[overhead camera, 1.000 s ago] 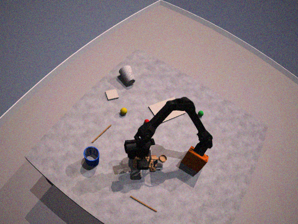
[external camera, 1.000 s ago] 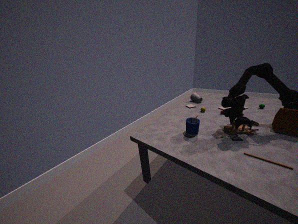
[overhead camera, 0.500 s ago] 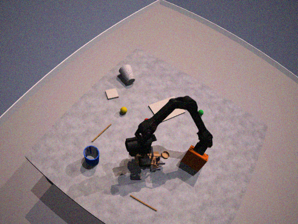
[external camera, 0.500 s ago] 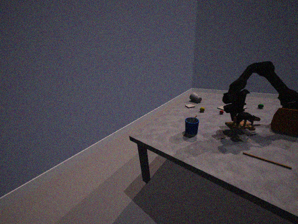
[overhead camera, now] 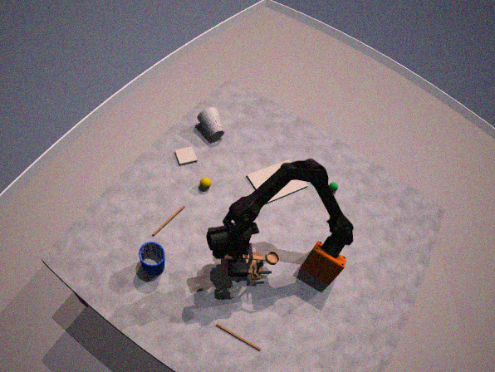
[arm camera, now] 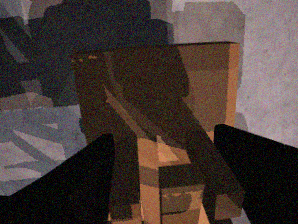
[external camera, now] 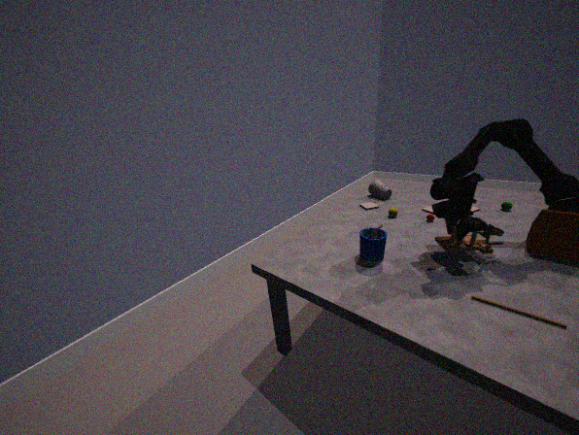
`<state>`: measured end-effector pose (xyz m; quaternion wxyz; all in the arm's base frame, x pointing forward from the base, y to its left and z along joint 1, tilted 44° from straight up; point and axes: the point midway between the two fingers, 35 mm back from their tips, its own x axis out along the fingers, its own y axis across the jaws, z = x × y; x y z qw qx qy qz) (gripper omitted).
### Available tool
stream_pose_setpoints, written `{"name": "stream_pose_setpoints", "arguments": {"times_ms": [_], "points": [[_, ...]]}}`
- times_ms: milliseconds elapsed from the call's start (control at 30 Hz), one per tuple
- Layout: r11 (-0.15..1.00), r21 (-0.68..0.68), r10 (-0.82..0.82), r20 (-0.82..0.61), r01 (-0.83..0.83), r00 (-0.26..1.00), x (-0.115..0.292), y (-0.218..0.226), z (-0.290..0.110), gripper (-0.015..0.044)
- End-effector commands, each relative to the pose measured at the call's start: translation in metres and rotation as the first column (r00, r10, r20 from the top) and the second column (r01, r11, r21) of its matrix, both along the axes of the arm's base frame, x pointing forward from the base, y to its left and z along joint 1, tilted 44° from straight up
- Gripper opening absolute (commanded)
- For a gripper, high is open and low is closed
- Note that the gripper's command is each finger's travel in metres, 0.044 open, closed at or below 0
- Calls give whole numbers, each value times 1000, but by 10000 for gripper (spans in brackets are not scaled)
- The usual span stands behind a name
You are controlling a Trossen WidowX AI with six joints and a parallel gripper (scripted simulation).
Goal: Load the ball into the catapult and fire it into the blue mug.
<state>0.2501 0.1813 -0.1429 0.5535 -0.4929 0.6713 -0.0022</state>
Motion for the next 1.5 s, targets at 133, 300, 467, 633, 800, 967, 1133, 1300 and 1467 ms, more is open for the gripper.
{"name": "stream_pose_setpoints", "arguments": {"times_ms": [133,300,467,633,800,967,1133,1300,1467], "points": [[1000,-6,4,-3,-4,1000,0,-10,-9,0],[1000,-7,4,-4,-4,1000,1,-16,-15,0],[1000,-8,4,-4,-4,1000,1,-22,-21,0],[1000,-4,0,-1,0,1000,2,-22,-23,0],[1000,-4,0,-1,0,1000,2,-22,-23,0],[1000,-4,0,-1,0,1000,2,-22,-23,131],[1000,-4,0,-1,0,1000,2,-22,-23,263],[1000,-4,0,-1,0,1000,2,-20,-21,394],[1000,0,2,-3,-2,1000,-3,31,32,440]]}}
